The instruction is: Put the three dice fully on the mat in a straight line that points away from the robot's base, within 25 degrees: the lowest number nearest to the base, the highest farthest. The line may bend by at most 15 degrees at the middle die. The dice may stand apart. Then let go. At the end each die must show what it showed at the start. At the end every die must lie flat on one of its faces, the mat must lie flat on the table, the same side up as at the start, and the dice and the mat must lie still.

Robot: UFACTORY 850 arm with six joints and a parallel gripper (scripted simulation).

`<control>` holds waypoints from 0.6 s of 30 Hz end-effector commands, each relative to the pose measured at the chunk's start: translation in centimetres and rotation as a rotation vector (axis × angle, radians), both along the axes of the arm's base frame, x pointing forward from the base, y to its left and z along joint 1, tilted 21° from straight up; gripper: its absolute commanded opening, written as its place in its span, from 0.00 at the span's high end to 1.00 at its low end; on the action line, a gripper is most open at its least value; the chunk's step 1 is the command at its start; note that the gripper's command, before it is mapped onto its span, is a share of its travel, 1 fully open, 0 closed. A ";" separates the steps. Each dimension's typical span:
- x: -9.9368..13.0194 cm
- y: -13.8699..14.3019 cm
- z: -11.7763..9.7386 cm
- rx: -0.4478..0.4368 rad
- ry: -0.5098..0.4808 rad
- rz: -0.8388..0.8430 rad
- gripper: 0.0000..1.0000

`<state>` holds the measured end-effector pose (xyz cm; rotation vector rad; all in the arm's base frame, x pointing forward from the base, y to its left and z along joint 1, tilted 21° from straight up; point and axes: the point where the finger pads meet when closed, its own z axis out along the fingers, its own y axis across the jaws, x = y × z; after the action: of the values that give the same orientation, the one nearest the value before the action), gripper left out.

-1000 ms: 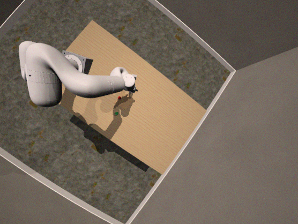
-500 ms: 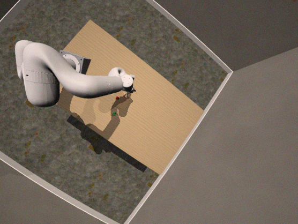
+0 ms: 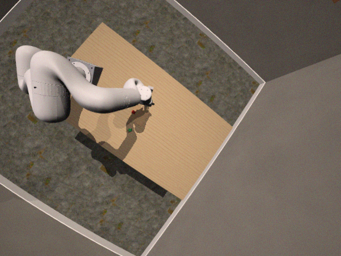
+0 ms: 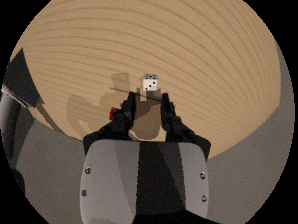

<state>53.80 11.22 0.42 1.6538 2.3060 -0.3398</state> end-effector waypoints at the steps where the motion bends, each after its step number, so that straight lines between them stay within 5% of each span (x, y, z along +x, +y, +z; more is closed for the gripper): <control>1: 0.1 -0.1 -0.3 0.001 -0.002 0.000 0.58; 18: 0.4 -0.8 -2.3 0.001 -0.002 0.000 0.58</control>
<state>54.10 10.40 -1.77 1.6538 2.3061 -0.3399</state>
